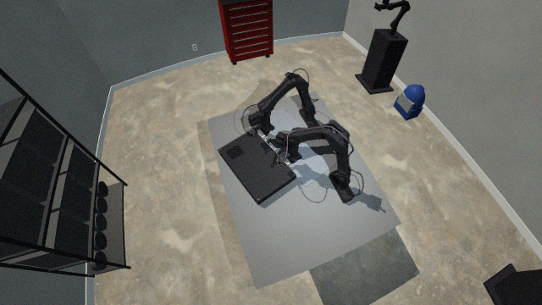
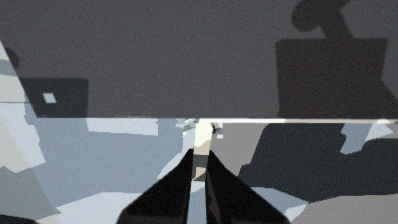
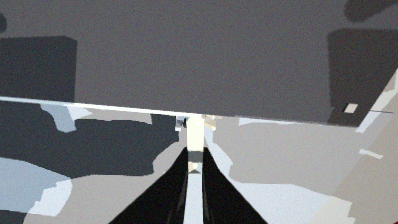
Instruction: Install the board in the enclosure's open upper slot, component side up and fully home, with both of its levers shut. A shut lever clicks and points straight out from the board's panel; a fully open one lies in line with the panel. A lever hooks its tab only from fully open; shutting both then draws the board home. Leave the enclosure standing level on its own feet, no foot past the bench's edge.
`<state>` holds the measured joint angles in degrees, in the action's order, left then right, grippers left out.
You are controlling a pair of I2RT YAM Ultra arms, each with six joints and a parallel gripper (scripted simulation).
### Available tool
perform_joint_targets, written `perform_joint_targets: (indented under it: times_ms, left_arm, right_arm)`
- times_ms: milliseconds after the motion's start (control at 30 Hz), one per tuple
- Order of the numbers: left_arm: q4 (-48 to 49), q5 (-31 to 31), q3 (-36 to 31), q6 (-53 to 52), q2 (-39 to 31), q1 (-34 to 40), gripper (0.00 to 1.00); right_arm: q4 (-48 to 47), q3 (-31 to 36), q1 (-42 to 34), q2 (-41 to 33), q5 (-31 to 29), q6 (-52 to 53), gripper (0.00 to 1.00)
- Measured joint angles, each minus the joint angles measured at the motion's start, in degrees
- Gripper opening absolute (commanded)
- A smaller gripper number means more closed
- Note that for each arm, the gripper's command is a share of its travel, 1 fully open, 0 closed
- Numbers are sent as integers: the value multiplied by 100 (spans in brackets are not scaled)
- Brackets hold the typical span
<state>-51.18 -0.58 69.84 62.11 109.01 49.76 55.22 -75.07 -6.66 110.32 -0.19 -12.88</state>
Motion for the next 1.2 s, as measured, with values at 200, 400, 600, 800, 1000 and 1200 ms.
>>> perform_joint_targets:
  times_ms: [200,400,600,800,1000,1200]
  left_arm:
    - [-26,-15,68,352,48,0,3]
    - [-22,-17,74,444,52,0,3]
    - [-17,-26,81,496,48,-2,37]
    - [-52,-15,81,551,50,-2,42]
    - [-63,-11,79,551,-35,-9,42]
    - [-201,0,140,551,-254,-85,42]
  right_arm:
    - [-2,0,-42,0,-4,411,4]
    - [-2,0,-50,0,-2,507,4]
    - [-7,0,-46,2,-7,603,42]
    - [-9,0,-48,-7,-7,673,42]
    - [-9,0,-48,-114,-7,693,42]
    - [85,-103,-46,-199,-20,695,42]
